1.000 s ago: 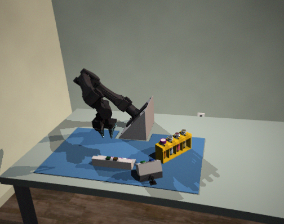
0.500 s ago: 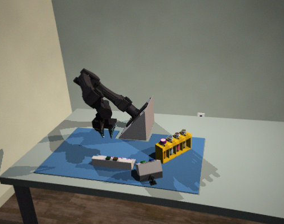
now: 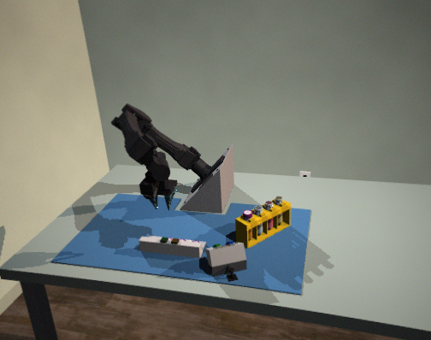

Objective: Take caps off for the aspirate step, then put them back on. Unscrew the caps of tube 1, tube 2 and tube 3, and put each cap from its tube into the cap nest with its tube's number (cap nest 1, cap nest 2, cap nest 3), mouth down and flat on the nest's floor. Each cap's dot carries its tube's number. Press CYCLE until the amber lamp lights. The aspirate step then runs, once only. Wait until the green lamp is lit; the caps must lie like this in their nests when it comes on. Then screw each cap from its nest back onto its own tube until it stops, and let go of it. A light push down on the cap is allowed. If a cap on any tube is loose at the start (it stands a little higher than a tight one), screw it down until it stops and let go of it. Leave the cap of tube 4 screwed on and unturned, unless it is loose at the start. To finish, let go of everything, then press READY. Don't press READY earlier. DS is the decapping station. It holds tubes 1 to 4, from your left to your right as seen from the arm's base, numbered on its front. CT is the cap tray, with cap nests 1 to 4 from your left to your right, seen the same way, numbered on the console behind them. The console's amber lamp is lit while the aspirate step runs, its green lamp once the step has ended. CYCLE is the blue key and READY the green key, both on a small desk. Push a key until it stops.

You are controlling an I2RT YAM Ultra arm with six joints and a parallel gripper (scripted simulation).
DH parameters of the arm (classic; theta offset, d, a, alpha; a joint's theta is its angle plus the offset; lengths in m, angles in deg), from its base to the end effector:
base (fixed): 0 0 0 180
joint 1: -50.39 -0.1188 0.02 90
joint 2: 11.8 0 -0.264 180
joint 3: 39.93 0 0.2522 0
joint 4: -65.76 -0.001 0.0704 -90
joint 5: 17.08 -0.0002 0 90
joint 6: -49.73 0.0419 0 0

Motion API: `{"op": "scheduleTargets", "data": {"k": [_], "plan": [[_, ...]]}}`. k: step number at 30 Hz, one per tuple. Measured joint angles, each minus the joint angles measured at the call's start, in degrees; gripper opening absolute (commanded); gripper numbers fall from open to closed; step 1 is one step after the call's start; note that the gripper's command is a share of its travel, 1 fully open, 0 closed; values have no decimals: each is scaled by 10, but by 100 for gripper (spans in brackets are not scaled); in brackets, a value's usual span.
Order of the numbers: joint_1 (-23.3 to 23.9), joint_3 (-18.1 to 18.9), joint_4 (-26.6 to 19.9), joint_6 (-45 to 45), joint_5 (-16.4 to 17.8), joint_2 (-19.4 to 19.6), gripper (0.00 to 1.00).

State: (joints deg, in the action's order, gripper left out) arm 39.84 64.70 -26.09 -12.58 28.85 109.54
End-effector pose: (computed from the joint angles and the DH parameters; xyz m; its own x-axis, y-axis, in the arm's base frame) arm 0.3656 0.0395 0.1766 -0.9875 0.1557 -0.0246 0.1239 0.6702 -0.7318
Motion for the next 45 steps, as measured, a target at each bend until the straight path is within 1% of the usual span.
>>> {"op": "scheduleTargets", "data": {"k": [2, 3, 6, 10, 12, 15, 17, 19, 22, 26, 32, 34, 35, 39, 40, 41, 45], "plan": [[0, 0, 0, 0, 0, 0, 47], [0, 0, 0, 0, 0, 0, 0], [-1, 4, 1, -36, 0, 10, 0], [-13, 11, 14, -123, 4, 56, 0], [-23, 18, 20, -151, 7, 84, 0], [-38, 33, 32, -169, 12, 127, 0], [-45, 37, 38, -174, 16, 142, 0], [-51, 50, 39, -173, 19, 158, 0], [-58, 84, 44, -166, 21, 196, 0], [-73, 134, 49, -151, 26, 261, 0], [-98, 230, 42, -127, 38, 370, 0], [-104, 244, 38, -121, 41, 389, 0], [-106, 258, 31, -118, 43, 400, 0], [-113, 353, 14, -105, 46, 465, 0], [-115, 365, 14, -103, 47, 476, 0], [-117, 369, 13, -101, 49, 482, 0], [-120, 373, 1, -97, 50, 483, 0]]}}
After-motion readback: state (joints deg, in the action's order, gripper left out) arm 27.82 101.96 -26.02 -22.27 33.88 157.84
